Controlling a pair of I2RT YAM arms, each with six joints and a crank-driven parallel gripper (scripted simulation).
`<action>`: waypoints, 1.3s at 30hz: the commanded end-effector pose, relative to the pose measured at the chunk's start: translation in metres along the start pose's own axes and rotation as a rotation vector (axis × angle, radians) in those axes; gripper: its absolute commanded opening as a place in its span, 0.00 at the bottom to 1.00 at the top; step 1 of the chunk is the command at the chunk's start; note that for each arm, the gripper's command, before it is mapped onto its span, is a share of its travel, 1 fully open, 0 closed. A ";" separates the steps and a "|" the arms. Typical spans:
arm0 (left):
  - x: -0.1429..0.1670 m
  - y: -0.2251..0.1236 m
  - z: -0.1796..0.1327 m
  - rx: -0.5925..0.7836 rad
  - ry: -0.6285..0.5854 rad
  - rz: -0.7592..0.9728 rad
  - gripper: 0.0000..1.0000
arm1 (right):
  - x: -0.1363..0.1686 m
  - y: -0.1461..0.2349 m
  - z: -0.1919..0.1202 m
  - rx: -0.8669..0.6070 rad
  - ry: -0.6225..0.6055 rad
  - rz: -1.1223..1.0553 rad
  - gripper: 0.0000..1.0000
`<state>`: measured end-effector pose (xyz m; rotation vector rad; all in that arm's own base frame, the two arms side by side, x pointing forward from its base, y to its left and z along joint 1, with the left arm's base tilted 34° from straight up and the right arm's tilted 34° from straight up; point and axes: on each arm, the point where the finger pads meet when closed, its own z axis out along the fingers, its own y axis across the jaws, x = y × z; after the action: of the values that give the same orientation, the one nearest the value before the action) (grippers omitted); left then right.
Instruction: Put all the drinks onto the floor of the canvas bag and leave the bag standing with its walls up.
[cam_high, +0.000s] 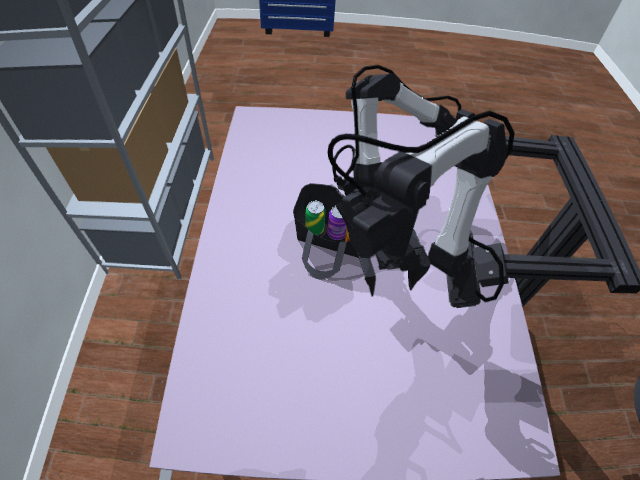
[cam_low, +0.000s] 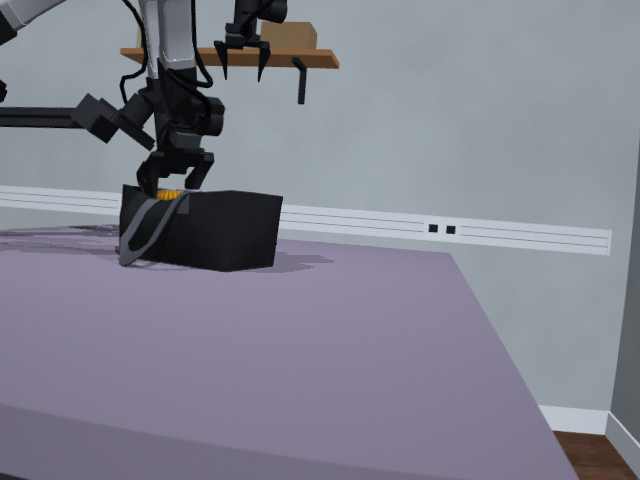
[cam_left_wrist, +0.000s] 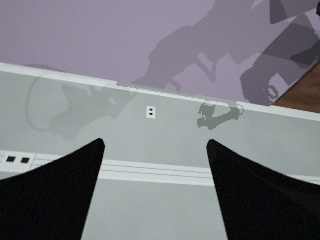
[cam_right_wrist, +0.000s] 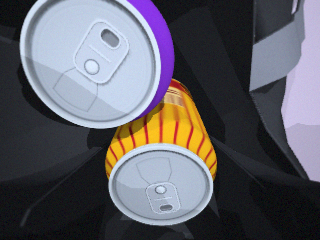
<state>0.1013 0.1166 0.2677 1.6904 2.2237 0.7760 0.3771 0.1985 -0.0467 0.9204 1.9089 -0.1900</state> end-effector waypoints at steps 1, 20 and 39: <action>0.000 0.003 -0.007 -0.020 -0.005 0.011 0.91 | -0.007 0.015 -0.013 -0.043 -0.011 0.019 0.74; 0.002 0.002 -0.008 -0.018 0.005 -0.003 0.91 | -0.013 0.022 -0.013 -0.050 -0.016 0.043 0.89; 0.003 0.001 -0.008 -0.017 0.009 -0.010 0.91 | -0.013 0.014 -0.021 -0.032 -0.014 0.025 0.91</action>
<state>0.0985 0.1190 0.2677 1.6665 2.2477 0.7815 0.3769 0.1982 -0.0456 0.9185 1.9040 -0.1928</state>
